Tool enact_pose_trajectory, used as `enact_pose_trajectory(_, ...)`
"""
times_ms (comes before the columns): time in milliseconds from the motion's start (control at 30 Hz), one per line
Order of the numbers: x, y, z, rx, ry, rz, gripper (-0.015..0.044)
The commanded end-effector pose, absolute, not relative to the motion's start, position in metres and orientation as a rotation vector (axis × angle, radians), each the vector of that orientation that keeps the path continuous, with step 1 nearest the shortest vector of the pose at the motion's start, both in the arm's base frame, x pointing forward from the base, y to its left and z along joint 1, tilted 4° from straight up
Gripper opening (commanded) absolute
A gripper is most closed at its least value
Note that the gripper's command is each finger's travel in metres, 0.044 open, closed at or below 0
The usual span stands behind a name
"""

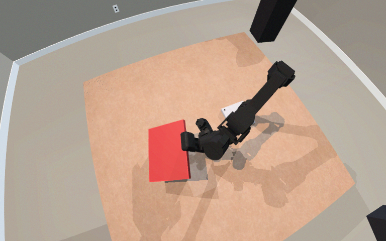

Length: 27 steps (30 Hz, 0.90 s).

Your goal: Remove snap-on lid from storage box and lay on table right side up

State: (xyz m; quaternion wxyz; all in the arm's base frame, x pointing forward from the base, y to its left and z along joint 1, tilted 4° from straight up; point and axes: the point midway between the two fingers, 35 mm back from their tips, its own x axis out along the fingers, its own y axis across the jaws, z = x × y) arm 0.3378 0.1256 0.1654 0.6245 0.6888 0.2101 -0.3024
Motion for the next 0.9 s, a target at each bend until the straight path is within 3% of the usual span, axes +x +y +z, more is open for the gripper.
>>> enact_pose_trajectory(0,0.342,0.127,0.174,1.587,0.480,-0.682,0.0000)
enact_pose_trajectory(867,0.357,0.123,0.208,1.587,0.479,-0.681,0.0000)
